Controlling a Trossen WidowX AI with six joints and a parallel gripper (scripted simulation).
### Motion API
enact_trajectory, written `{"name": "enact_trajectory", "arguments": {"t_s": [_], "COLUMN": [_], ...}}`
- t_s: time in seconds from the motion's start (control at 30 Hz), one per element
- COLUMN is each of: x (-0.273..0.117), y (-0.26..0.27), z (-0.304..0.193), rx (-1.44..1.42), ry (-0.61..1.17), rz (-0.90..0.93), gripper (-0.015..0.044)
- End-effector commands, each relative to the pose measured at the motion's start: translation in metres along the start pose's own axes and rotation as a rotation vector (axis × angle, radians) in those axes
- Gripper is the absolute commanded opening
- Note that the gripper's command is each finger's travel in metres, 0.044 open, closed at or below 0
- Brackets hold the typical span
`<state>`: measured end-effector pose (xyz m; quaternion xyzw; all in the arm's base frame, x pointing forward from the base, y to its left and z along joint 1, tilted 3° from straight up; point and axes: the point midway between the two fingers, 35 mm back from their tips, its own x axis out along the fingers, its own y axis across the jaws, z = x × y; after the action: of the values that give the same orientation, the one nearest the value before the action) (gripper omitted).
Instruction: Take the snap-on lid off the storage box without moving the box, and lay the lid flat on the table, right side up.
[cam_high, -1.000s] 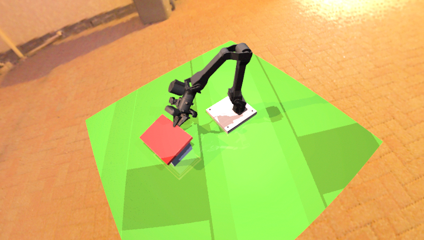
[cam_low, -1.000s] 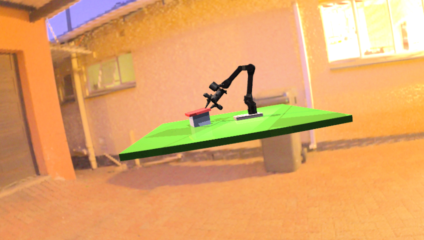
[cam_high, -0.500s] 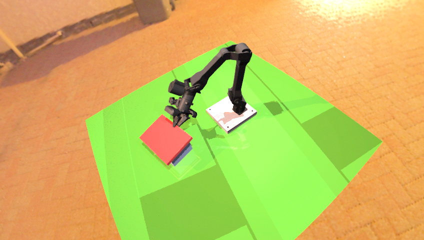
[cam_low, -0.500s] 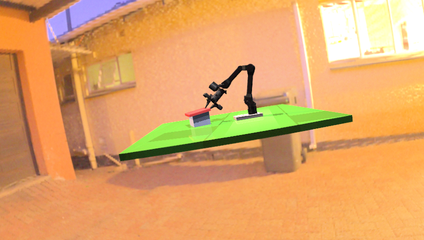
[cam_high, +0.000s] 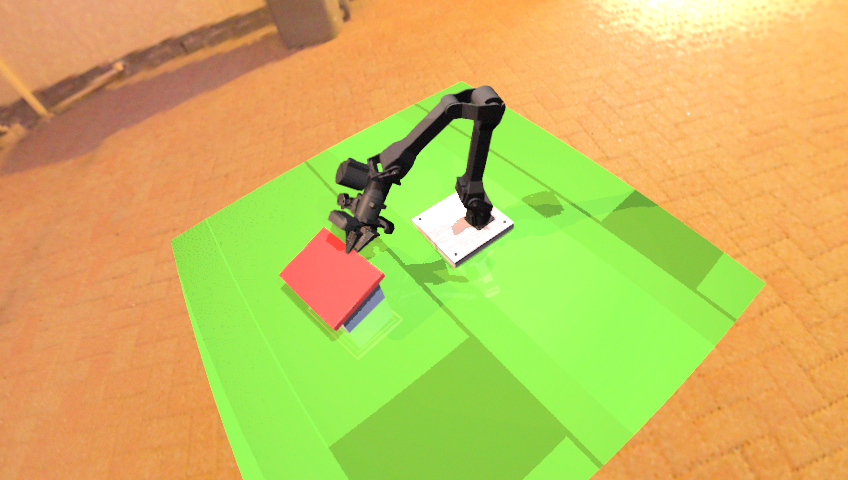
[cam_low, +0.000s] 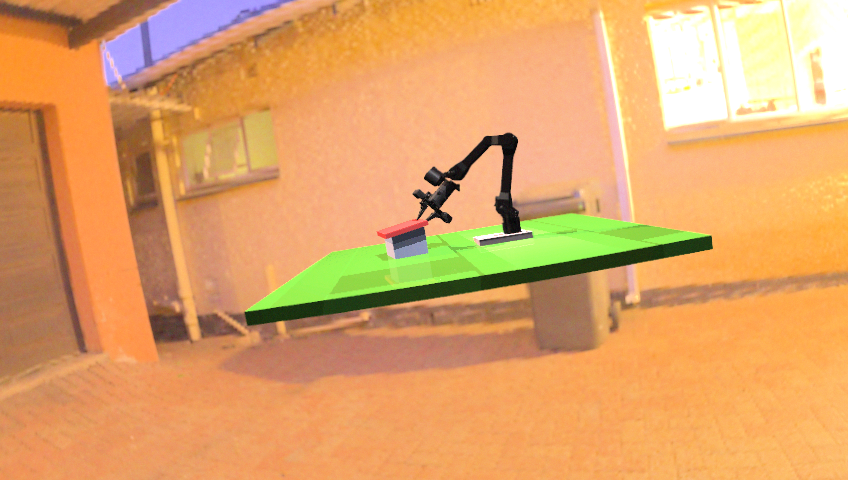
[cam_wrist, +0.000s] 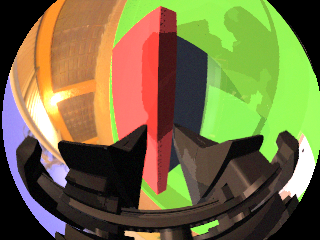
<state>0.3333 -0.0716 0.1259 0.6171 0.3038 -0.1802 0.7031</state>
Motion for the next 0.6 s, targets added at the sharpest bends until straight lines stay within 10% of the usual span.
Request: {"name": "enact_trajectory", "arguments": {"t_s": [0.0, 0.57], "x": [-0.005, -0.016], "y": [0.008, 0.029], "z": [0.000, 0.000], "rx": [-0.002, -0.002], "ry": [-0.005, -0.005], "rz": [0.013, 0.013], "gripper": [0.0000, 0.0000]}}
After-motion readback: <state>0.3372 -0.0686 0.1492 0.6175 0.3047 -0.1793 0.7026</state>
